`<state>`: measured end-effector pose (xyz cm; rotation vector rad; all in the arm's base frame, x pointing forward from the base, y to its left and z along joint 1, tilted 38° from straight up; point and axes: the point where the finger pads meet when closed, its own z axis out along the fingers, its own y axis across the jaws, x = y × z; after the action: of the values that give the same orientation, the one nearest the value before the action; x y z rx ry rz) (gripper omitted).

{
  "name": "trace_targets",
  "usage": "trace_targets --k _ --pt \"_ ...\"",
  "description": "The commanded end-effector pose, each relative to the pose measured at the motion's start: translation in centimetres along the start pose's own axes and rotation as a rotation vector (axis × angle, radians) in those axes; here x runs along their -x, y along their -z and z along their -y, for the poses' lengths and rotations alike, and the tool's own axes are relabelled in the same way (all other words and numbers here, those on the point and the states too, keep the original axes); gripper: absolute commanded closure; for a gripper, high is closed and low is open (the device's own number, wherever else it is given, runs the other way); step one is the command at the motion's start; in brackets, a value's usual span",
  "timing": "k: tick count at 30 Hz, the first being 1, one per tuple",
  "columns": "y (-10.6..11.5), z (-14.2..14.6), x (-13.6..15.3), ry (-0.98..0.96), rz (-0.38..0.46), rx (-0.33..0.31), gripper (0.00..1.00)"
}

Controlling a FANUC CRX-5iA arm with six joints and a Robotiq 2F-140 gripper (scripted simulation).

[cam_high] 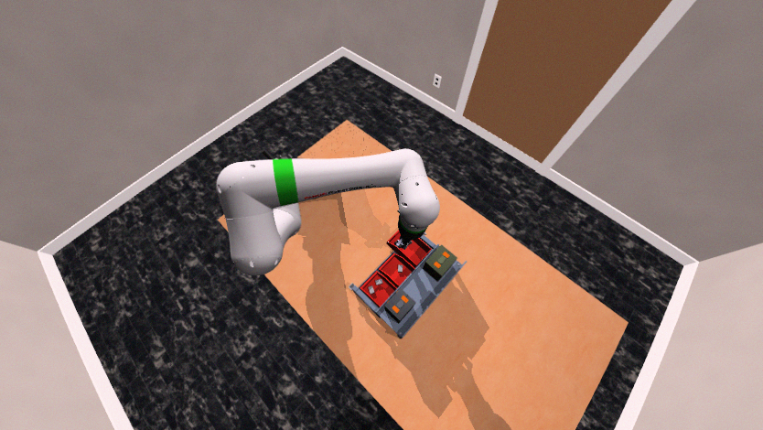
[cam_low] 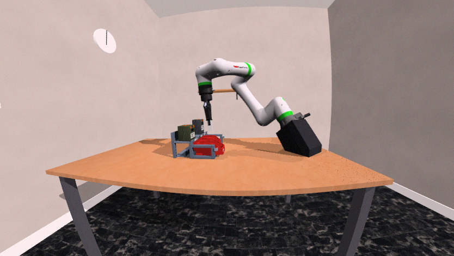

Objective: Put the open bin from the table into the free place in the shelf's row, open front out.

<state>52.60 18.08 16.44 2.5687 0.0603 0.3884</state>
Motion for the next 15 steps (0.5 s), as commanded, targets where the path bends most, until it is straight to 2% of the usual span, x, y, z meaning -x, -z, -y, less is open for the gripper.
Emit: trace_targets --k 1,11,15 --pt "0.03 0.01 -0.01 0.0 0.0 0.0 1.0" --pt "0.01 0.06 0.06 -0.009 -0.001 0.0 1.0" --pt "-0.14 0.46 0.71 -0.098 -0.006 0.0 1.0"
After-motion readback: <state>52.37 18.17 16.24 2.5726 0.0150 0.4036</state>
